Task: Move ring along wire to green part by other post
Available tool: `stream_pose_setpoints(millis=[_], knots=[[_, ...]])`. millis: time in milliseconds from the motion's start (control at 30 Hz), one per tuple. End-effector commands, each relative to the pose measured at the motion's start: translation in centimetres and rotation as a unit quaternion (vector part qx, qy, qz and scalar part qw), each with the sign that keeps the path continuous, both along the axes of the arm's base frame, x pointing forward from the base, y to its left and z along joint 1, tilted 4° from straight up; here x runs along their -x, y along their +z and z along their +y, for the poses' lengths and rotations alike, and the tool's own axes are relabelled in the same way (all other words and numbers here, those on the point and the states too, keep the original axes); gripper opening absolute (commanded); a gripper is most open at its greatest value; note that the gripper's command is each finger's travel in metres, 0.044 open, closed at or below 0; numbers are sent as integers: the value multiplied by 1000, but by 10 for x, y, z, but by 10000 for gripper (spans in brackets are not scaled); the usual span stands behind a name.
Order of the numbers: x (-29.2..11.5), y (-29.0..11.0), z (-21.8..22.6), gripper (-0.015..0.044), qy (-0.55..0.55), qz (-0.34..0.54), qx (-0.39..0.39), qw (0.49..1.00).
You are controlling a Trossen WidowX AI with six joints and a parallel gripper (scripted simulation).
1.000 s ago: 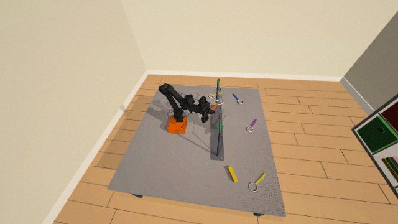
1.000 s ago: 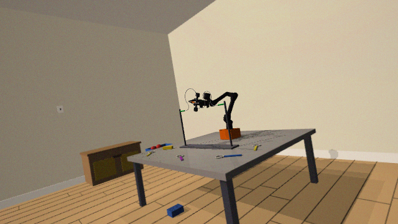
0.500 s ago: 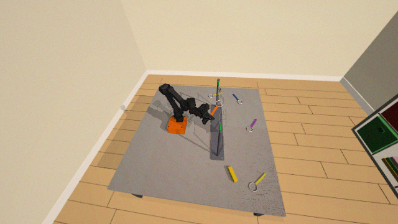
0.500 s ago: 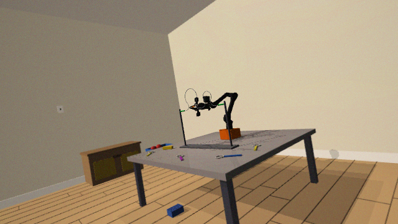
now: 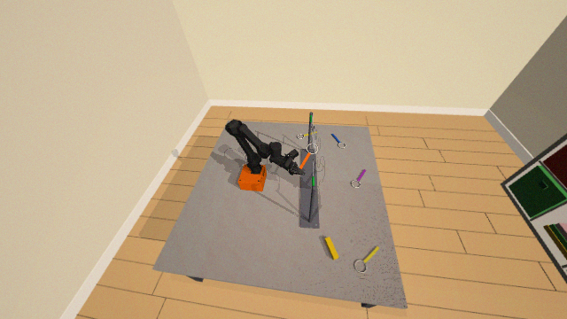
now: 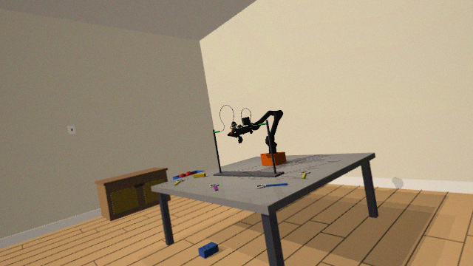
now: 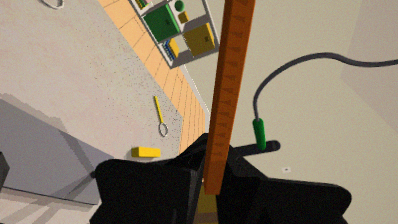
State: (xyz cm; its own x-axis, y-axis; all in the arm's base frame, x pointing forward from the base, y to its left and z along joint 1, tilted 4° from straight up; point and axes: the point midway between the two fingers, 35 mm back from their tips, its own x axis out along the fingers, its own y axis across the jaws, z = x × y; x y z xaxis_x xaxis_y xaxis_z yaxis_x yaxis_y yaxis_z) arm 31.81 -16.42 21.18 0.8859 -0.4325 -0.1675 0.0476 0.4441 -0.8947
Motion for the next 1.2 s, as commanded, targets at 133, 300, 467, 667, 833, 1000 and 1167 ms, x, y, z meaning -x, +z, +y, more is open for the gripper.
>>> stream_pose_setpoints(millis=[133, 300, 467, 667, 833, 1000, 1167], knots=[[4, -30, 20, -150, -9, 9, -110, 994], [5, -44, 35, -150, -11, 12, -173, 985], [6, -56, 51, -150, -14, 16, -233, 972], [8, -68, 71, -150, -16, 20, -303, 953], [9, -75, 89, -150, -18, 23, -356, 934], [10, -79, 105, -150, -20, 26, -402, 915], [11, -81, 121, -150, -21, 28, -440, 897]])
